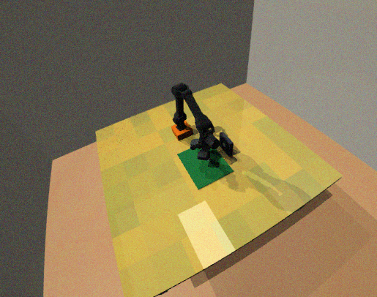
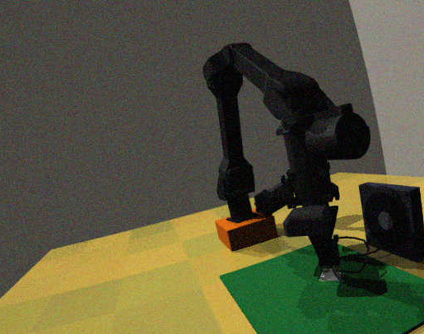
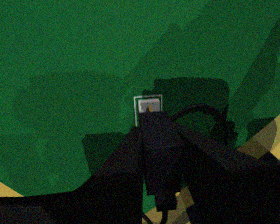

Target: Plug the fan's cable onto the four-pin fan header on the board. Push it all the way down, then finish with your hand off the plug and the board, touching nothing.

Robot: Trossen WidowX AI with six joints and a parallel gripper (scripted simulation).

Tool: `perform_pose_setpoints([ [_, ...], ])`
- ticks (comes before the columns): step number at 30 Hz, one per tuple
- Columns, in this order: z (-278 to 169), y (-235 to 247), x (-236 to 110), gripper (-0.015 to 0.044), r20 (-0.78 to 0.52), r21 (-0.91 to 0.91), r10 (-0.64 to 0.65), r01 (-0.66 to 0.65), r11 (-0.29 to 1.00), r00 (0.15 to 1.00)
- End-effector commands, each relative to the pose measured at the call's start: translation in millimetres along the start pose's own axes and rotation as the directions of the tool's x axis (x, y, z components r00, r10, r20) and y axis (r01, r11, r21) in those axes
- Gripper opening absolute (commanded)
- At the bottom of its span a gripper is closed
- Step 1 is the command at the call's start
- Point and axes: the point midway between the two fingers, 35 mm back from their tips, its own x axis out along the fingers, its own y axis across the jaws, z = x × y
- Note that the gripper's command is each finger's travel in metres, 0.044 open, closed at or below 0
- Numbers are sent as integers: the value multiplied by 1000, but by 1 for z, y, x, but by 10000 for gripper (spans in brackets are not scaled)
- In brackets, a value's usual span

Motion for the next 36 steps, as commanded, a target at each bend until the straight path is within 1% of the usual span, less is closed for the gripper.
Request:
perform_pose_setpoints([
  [1, 0, 0, 1, 0, -4, -1, -2, 2, 1000, 1000],
  [18, 0, 0, 5, 0, -4, 1, -2, 2, 1000, 1000],
  [36, 0, 0, 16, 0, -4, 1, -2, 2, 1000, 1000],
])
